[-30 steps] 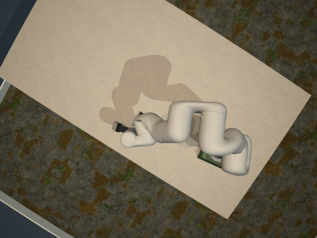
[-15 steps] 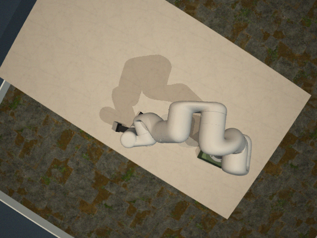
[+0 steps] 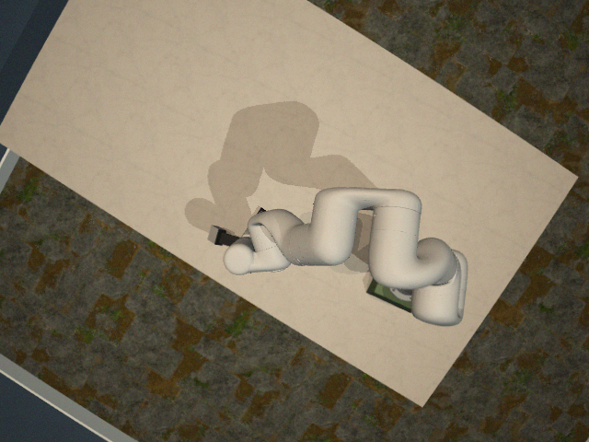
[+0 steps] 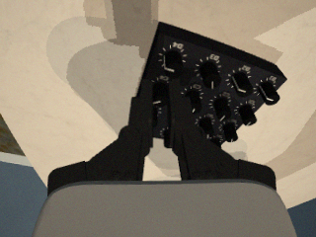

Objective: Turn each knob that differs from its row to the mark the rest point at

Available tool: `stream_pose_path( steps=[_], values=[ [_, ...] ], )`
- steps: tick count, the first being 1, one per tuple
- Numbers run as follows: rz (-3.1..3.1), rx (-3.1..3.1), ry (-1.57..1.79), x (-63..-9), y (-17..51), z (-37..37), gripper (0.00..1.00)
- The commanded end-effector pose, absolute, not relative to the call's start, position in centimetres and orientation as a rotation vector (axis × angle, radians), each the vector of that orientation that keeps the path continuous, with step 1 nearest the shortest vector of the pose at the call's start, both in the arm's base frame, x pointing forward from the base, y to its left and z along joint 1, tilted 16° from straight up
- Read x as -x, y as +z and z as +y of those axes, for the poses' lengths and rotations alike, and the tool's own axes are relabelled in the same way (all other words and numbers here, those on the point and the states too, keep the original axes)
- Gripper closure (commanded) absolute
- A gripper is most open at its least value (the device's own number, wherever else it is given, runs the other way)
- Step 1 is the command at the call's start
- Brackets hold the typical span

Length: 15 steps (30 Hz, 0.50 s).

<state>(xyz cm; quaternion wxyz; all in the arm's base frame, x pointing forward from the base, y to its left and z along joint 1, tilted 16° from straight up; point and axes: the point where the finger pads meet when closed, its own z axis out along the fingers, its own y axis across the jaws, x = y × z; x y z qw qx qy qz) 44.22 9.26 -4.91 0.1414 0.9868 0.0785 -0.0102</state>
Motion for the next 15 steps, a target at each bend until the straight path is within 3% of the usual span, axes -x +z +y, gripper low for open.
stream_pose_path(
  steps=[1,15],
  values=[
    [0.228,-2.850,-0.024,-44.37,-4.78,9.39,0.92],
    [0.302,-2.844,-0.034,-44.37,-4.78,9.39,0.92]
  ],
)
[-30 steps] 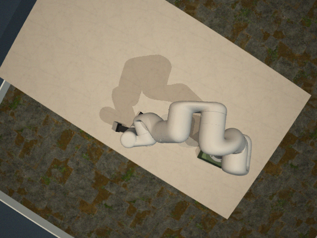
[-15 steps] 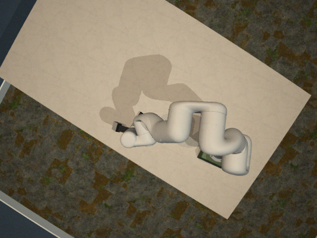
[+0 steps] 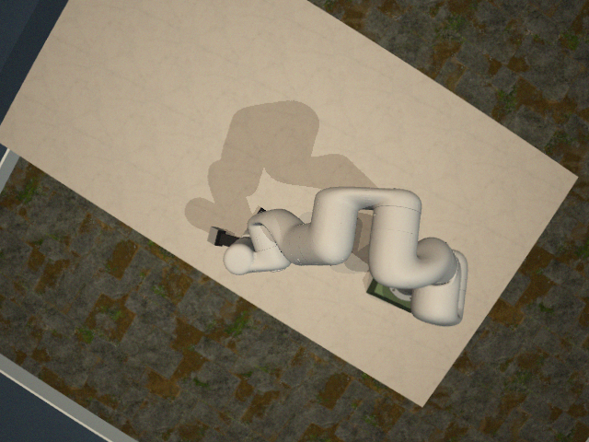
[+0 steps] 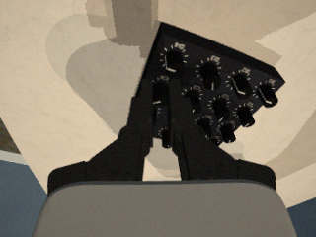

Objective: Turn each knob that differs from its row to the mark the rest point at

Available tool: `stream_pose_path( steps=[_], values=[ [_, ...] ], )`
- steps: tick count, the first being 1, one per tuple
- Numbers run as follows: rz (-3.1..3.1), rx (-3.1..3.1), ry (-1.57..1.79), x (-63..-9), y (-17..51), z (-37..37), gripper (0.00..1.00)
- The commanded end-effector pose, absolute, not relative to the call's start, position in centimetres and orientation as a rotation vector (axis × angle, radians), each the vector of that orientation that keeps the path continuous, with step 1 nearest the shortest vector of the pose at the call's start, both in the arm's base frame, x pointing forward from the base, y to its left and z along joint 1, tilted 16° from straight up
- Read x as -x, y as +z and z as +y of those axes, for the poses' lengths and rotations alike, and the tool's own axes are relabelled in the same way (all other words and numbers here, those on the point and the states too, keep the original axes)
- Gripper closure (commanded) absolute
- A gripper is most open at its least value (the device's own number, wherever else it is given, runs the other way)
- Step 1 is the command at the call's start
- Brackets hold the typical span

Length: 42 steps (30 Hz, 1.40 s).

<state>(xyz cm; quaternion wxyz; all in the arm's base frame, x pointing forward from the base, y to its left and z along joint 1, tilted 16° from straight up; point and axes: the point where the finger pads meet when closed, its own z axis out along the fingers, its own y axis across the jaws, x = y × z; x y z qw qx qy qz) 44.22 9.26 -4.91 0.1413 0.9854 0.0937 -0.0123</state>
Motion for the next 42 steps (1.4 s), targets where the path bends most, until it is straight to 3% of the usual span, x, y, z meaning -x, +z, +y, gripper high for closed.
stream_pose_path(
  steps=[1,42],
  values=[
    [0.318,-2.842,-0.036,-44.37,-4.78,9.39,0.92],
    [1.436,-2.504,-0.197,-44.37,-4.78,9.39,0.92]
  ],
)
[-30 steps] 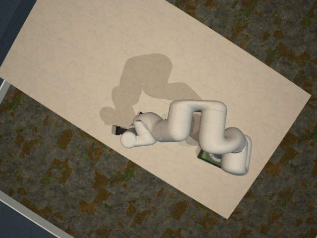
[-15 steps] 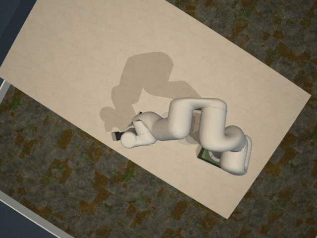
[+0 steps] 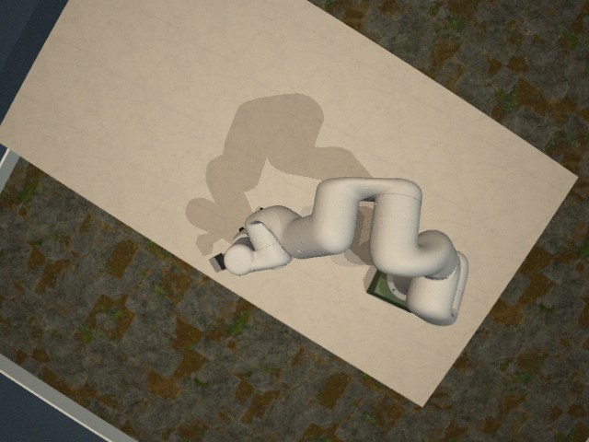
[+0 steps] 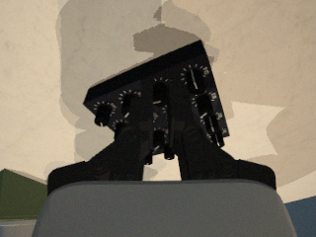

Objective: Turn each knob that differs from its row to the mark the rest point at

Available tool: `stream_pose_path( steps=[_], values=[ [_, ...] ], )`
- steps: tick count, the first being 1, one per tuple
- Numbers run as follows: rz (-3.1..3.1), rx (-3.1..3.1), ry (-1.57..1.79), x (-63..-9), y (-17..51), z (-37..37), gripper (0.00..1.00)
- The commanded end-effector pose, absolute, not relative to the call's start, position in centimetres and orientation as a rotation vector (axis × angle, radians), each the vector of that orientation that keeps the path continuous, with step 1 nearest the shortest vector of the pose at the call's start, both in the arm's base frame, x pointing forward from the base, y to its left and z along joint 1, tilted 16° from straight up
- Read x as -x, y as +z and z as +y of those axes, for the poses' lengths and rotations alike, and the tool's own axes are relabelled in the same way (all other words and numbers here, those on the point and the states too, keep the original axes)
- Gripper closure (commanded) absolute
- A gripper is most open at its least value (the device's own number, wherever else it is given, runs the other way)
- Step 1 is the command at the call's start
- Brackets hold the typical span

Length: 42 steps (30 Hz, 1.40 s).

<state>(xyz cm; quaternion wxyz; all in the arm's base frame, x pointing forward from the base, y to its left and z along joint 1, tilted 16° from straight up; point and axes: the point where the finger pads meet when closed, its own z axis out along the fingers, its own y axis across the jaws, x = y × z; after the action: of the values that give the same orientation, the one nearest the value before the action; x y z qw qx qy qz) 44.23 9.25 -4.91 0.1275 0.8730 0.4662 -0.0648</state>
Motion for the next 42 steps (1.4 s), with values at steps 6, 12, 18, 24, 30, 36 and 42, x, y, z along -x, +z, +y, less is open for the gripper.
stream_pose_path(
  steps=[6,12,18,24,30,36,42],
  values=[
    [1.496,-2.472,-0.205,-44.37,-4.78,9.39,0.92],
    [1.541,-2.447,-0.212,-44.37,-4.78,9.39,0.92],
    [1.548,-2.443,-0.213,-44.37,-4.78,9.39,0.92],
    [1.548,-2.443,-0.213,-44.37,-4.78,9.39,0.92],
    [1.548,-2.443,-0.213,-44.37,-4.78,9.39,0.81],
    [1.548,-2.443,-0.213,-44.37,-4.78,9.39,0.81],
    [1.548,-2.443,-0.213,-44.37,-4.78,9.39,0.81]
  ],
)
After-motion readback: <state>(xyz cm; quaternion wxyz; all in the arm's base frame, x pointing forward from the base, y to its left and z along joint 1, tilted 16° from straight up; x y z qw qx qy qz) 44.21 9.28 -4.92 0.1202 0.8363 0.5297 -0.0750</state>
